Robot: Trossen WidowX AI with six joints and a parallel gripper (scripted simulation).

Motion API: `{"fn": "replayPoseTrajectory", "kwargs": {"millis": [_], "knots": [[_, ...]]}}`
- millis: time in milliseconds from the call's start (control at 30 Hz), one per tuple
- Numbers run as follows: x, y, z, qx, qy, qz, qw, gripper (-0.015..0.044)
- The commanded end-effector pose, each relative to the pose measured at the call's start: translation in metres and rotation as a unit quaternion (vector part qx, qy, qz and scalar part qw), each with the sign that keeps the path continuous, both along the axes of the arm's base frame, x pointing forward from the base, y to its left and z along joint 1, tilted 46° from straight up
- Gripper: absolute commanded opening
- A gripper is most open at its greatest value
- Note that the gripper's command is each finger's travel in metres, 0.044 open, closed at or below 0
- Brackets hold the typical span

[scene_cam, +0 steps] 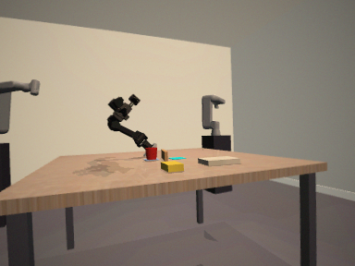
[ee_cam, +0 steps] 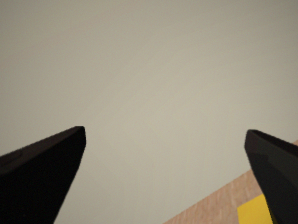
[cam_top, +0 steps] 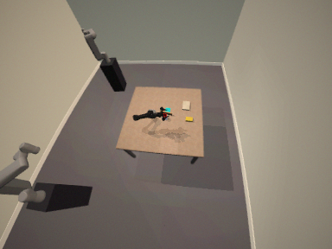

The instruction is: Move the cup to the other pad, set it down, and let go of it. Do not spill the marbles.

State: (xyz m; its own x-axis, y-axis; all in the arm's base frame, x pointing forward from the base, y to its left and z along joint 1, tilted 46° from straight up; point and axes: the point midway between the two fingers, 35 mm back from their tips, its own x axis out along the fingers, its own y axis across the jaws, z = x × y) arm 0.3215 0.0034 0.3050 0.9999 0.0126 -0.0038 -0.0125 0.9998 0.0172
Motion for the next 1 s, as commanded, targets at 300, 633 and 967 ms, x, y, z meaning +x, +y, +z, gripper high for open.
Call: {"fn": "replayPoseTrajectory", "kwargs": {"millis": [300,633,967], "knots": [[0.001,0.002,-0.162,-0.249,0.403,0.015,0.881,0.0148],[-0.088,-0.019,-0.232,-0.531,0.69,0.197,0.45,0.0148],[-0.11,-0.025,-0.226,-0.581,0.719,0.269,0.269,0.0148]]}}
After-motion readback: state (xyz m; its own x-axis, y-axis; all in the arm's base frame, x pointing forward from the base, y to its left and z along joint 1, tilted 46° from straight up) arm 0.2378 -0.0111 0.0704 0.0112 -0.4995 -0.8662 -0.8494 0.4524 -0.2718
